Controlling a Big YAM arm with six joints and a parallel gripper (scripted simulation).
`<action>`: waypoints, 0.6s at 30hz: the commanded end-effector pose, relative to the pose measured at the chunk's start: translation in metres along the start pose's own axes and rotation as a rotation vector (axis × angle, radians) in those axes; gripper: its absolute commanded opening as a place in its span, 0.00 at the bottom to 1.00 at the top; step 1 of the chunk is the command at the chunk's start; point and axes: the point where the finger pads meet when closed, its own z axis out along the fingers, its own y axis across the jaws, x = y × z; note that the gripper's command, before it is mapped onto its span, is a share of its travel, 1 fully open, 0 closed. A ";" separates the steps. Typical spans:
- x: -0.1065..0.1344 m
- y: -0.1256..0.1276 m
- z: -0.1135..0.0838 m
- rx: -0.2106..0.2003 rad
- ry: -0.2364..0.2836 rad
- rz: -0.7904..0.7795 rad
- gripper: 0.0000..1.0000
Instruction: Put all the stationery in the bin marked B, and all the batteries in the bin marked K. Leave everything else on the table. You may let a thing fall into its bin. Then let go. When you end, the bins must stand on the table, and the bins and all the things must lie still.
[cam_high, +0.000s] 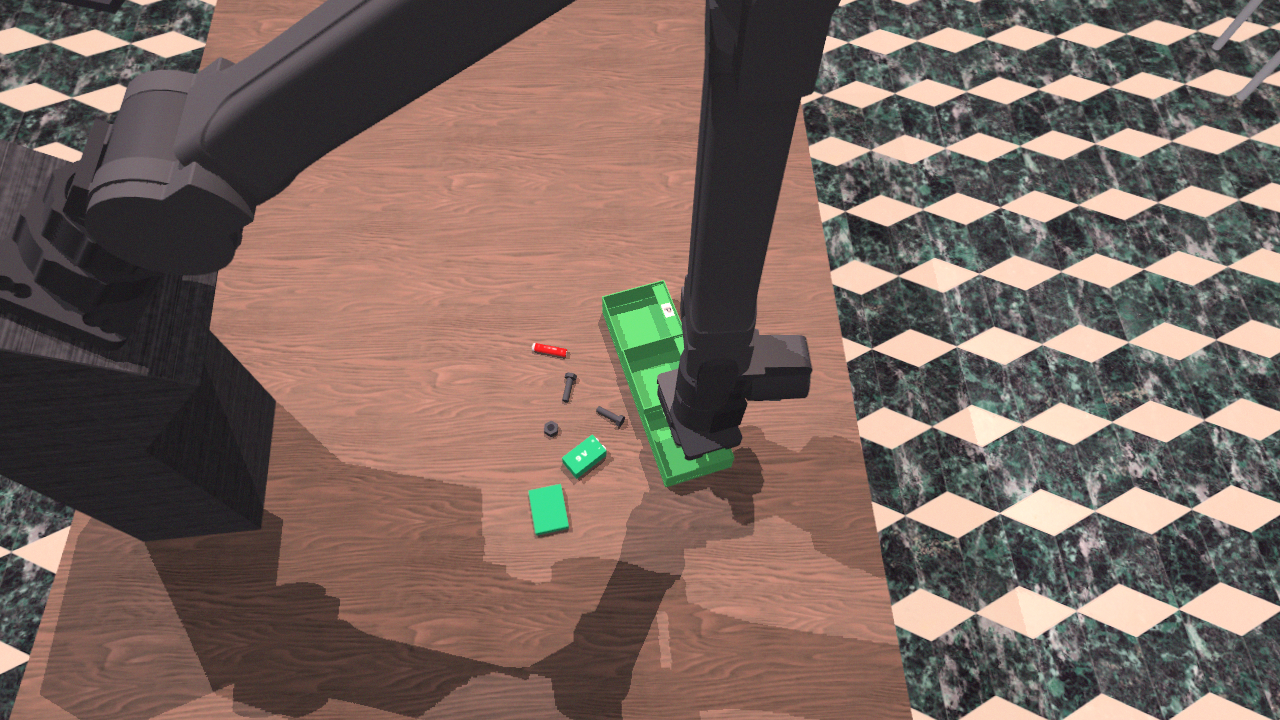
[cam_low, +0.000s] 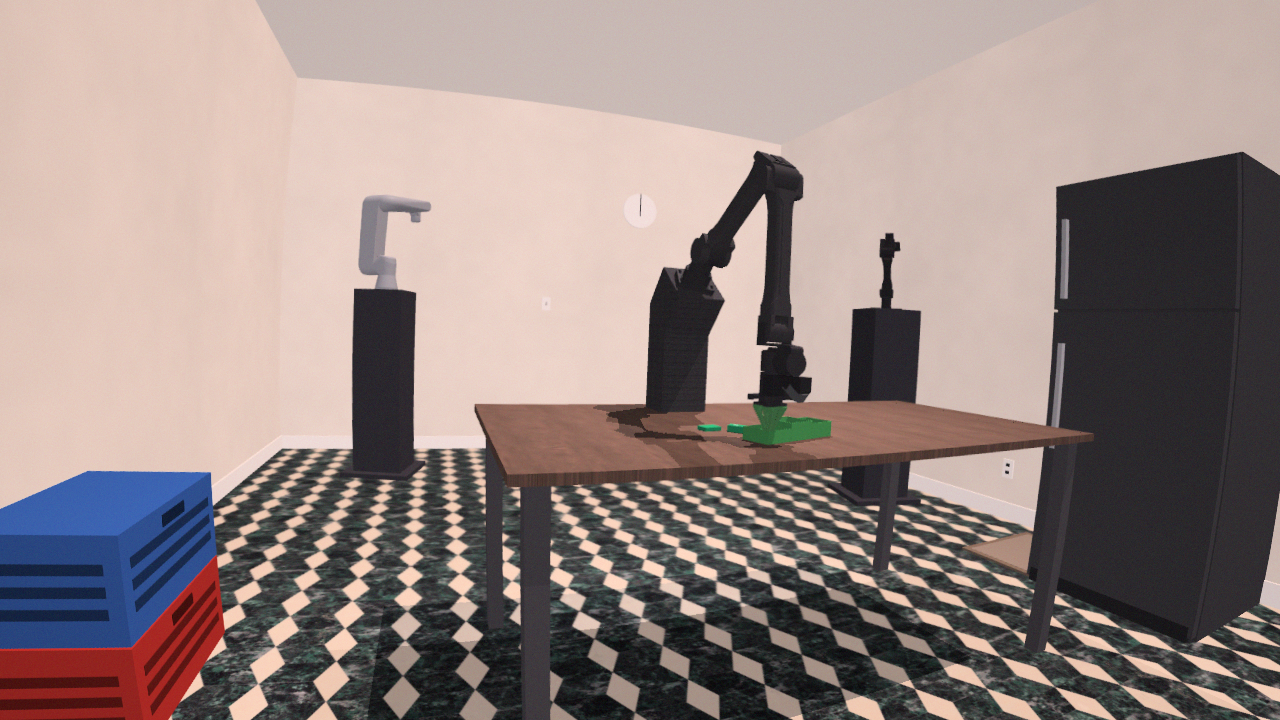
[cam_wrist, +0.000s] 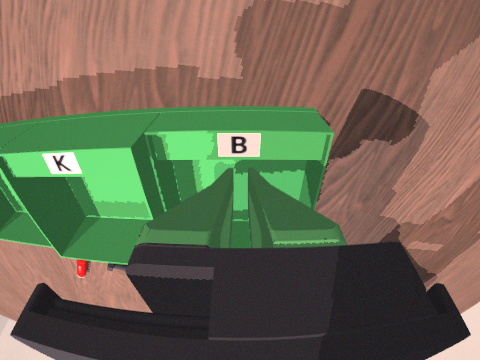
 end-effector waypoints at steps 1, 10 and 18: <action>-0.009 -0.001 -0.006 0.004 -0.018 0.000 0.09; -0.009 0.000 -0.006 0.004 -0.018 0.000 0.09; -0.009 0.000 -0.006 0.004 -0.018 0.000 0.09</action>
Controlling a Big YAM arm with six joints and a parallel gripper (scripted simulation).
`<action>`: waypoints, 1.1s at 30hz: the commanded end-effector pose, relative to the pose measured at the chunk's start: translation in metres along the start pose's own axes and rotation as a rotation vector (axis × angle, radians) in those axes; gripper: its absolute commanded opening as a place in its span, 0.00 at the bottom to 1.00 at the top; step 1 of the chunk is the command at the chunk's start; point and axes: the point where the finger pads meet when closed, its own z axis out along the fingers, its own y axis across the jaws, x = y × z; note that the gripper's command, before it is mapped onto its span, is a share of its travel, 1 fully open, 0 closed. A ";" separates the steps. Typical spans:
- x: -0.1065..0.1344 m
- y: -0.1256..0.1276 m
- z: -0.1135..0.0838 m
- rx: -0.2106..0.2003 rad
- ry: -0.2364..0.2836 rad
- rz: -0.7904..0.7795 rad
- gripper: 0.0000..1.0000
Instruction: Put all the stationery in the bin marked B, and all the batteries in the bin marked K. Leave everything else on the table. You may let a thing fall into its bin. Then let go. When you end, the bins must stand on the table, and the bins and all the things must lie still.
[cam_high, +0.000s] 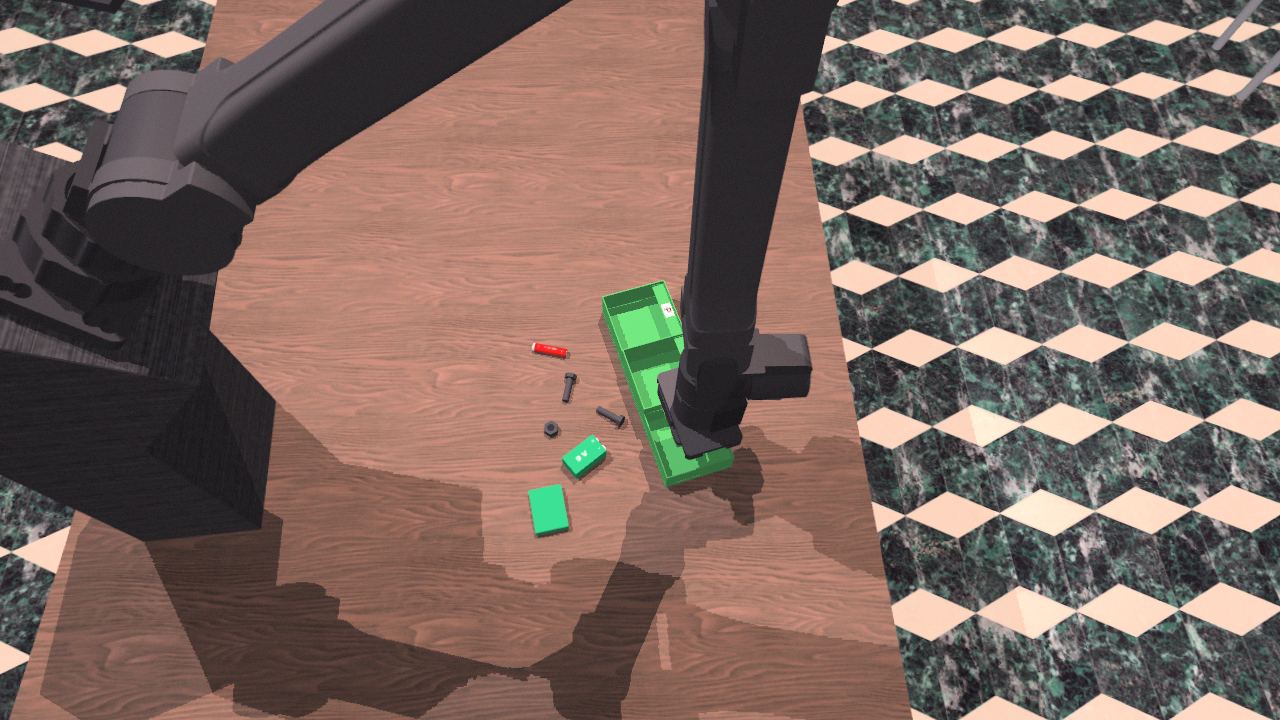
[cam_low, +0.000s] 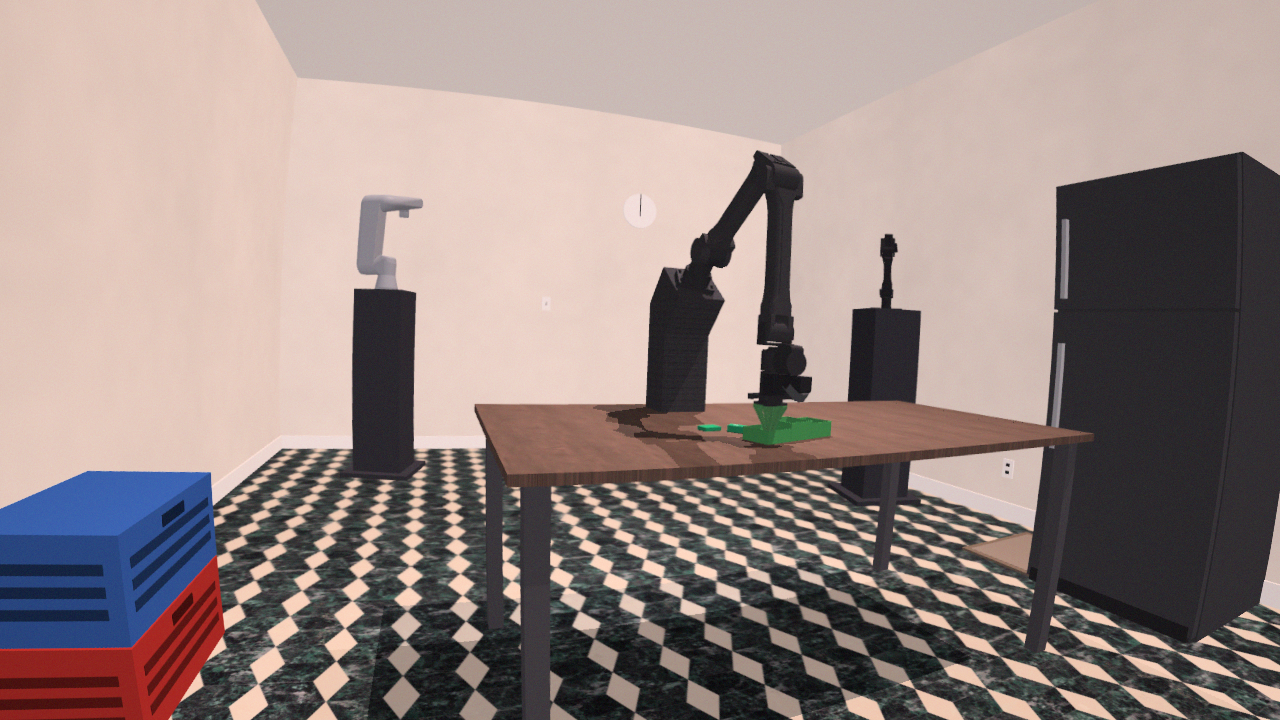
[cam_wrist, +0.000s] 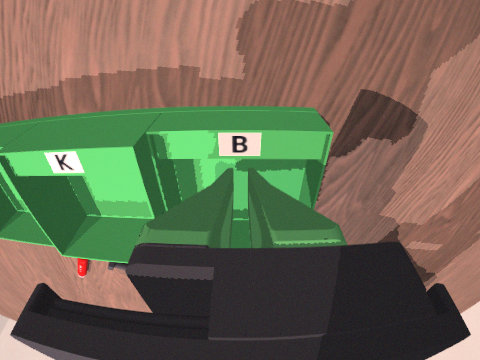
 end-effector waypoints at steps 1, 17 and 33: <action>-0.008 0.000 -0.005 0.004 -0.017 0.000 0.09; -0.010 0.006 -0.010 -0.001 -0.019 0.001 0.09; -0.011 0.005 -0.017 0.000 -0.018 0.002 0.09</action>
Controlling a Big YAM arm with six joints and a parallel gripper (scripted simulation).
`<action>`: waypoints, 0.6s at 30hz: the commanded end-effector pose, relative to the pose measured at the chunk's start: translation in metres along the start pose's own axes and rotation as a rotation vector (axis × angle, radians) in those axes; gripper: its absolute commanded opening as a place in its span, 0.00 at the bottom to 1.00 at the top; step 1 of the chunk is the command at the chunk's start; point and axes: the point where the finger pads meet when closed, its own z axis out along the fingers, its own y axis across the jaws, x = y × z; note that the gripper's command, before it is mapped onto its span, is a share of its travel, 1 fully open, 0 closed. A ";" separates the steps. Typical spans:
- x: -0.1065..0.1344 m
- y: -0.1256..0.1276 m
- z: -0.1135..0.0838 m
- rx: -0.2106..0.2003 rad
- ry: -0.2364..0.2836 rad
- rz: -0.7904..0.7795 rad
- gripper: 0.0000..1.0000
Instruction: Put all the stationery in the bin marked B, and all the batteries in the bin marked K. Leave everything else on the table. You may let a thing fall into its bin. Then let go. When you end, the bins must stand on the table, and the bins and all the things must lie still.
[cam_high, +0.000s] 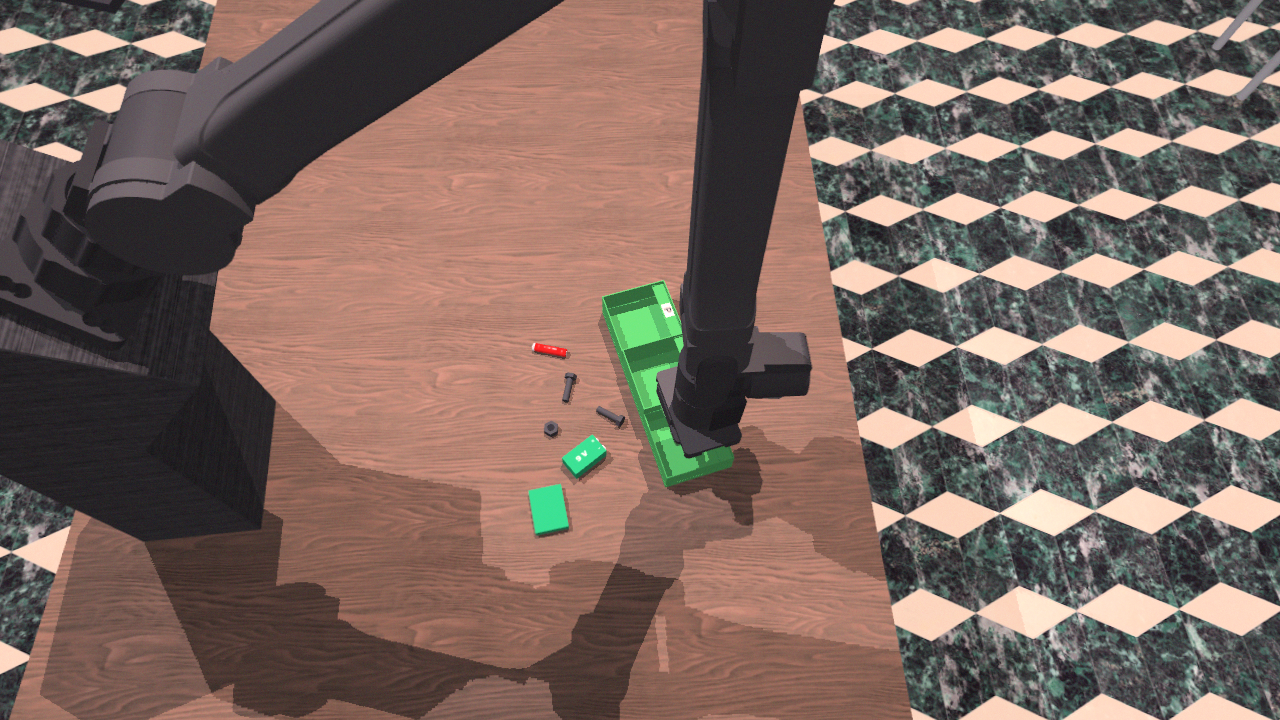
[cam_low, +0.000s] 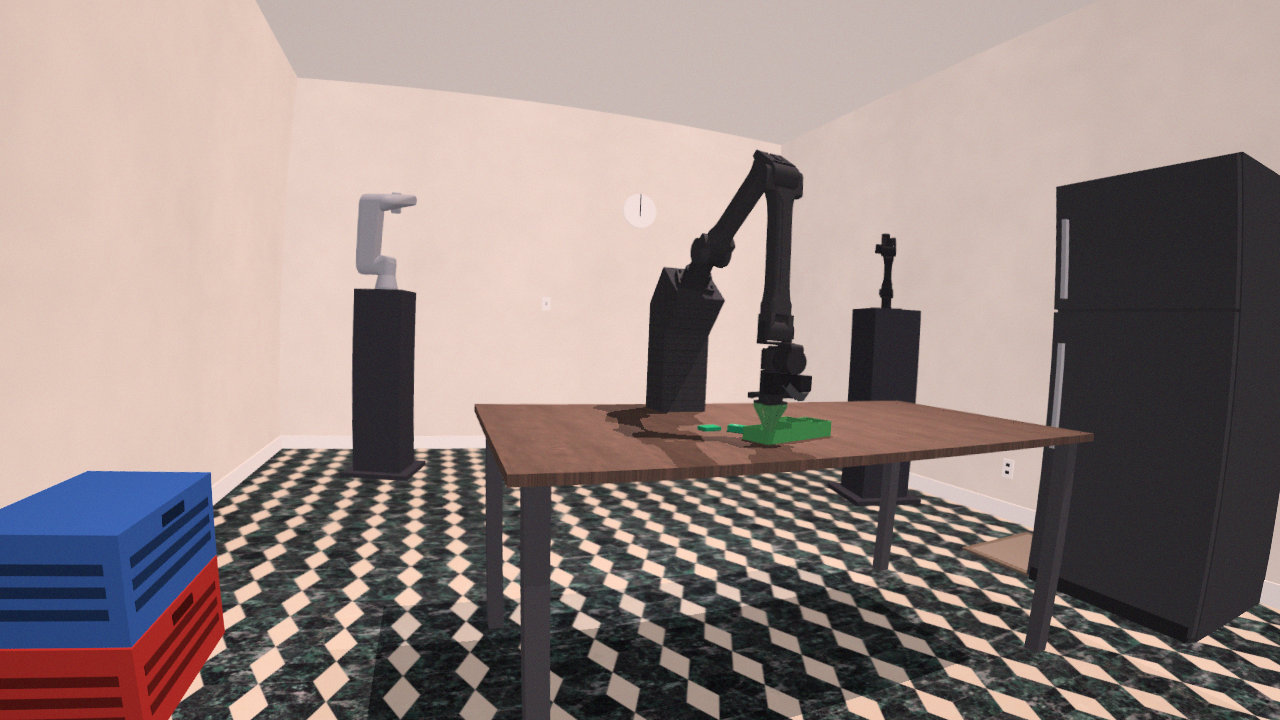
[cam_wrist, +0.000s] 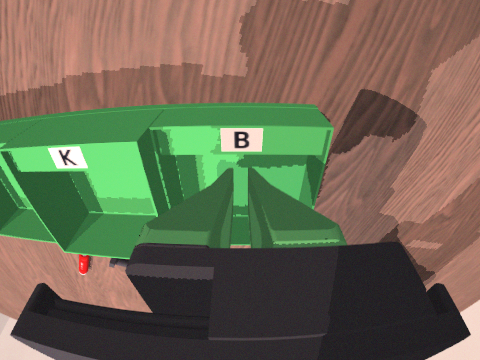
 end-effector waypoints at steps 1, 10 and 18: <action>-0.012 0.004 -0.016 0.001 -0.020 0.002 0.09; 0.007 0.007 -0.010 -0.008 0.020 0.004 0.09; -0.012 0.001 -0.036 0.004 -0.021 0.003 0.09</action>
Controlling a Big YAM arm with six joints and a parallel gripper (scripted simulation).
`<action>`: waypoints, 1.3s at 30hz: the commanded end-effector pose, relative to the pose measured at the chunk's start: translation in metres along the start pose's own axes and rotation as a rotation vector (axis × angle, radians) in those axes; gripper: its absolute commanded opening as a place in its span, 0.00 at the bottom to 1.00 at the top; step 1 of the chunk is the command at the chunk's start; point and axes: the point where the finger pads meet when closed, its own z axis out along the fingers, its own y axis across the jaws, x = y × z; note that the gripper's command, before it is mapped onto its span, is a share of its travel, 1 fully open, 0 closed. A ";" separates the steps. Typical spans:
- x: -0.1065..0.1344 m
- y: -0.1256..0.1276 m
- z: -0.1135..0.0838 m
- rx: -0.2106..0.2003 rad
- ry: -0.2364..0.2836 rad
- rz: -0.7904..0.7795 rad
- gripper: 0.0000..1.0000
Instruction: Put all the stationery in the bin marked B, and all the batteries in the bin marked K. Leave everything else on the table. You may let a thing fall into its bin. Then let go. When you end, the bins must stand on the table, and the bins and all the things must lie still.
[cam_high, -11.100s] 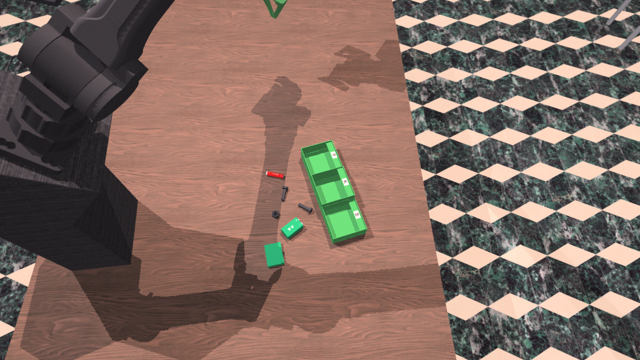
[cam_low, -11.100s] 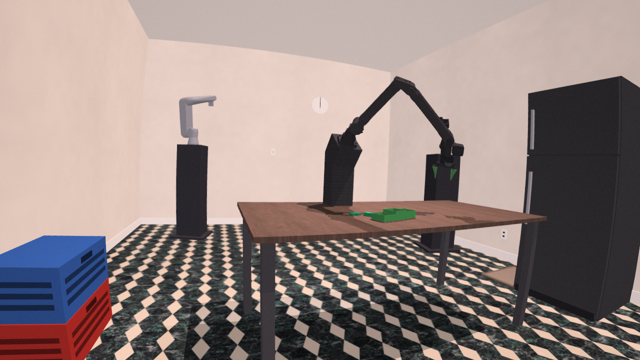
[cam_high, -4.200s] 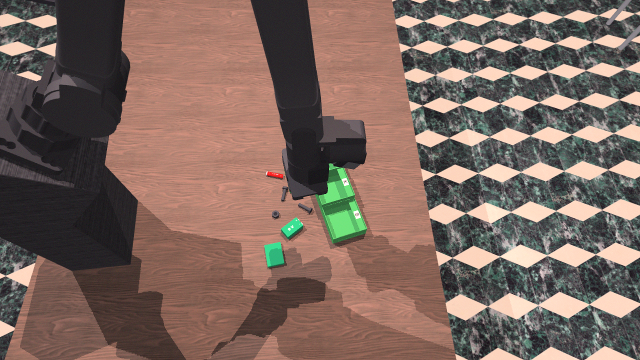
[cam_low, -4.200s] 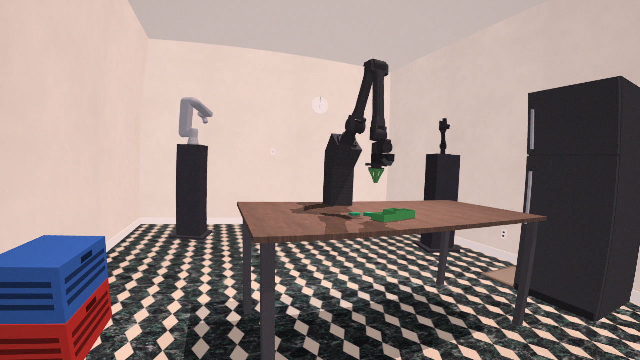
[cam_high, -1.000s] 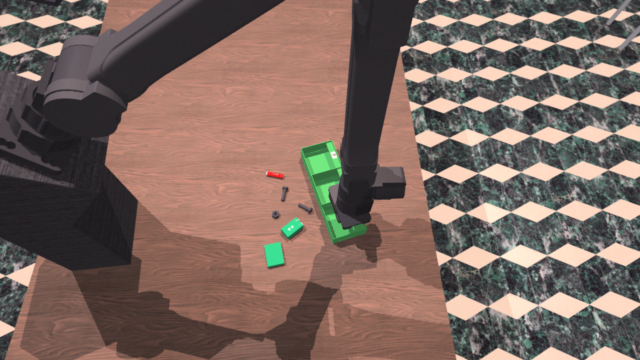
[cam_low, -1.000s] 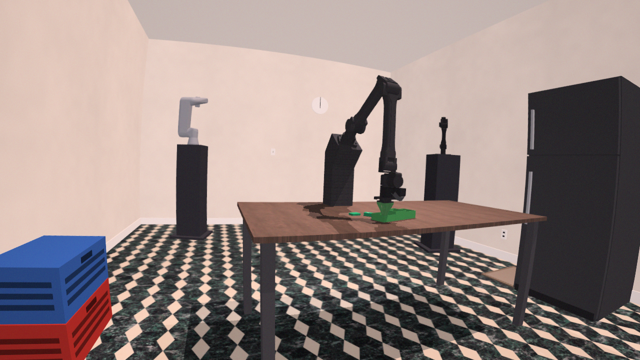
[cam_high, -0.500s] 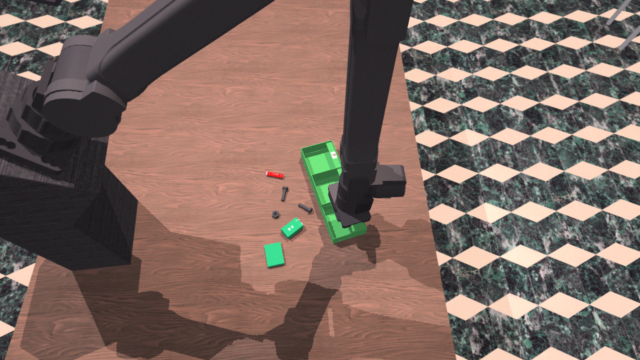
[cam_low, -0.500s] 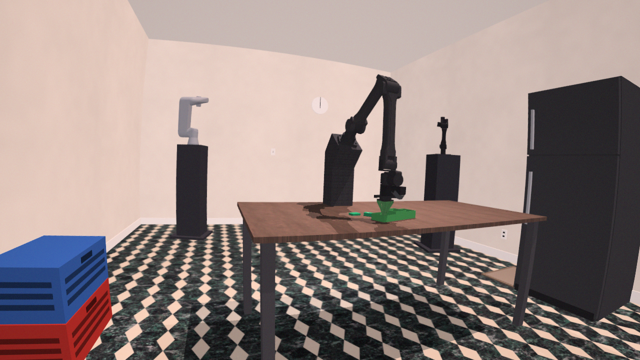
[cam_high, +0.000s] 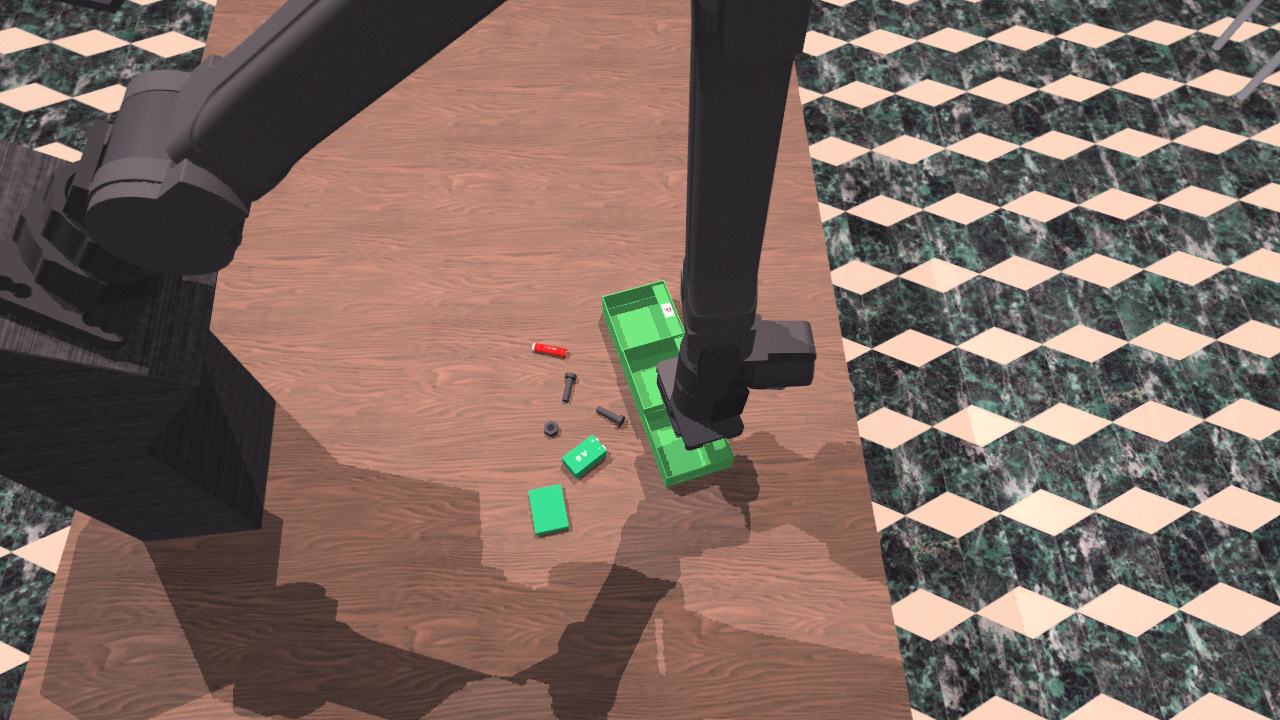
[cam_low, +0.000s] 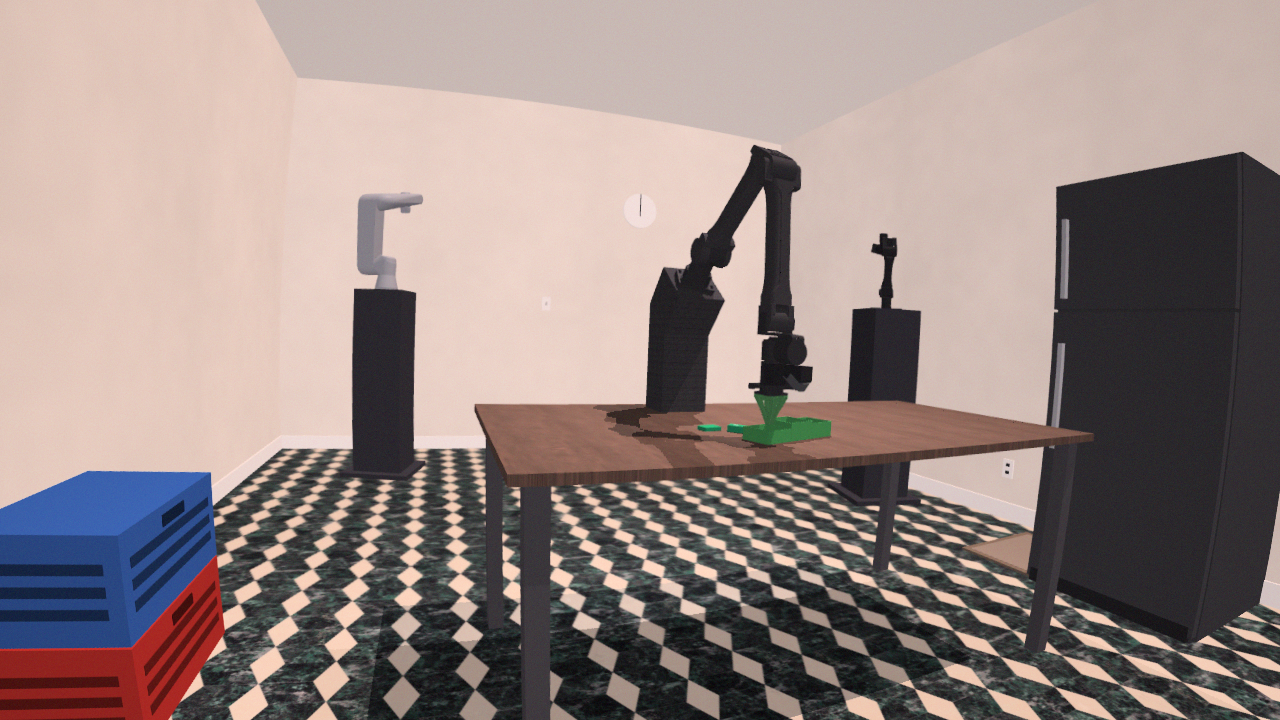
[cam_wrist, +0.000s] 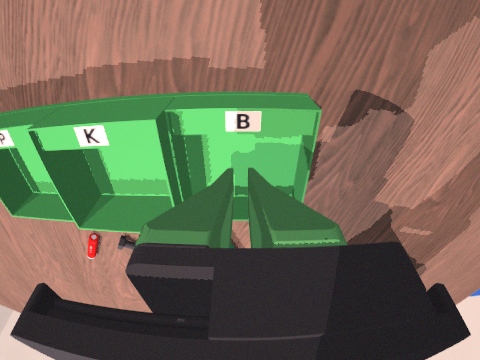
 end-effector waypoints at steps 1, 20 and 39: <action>-0.011 0.000 -0.015 0.004 -0.021 0.003 0.09; 0.001 -0.006 -0.033 0.005 -0.002 0.003 0.09; 0.007 0.086 -0.035 -0.004 -0.011 0.002 0.09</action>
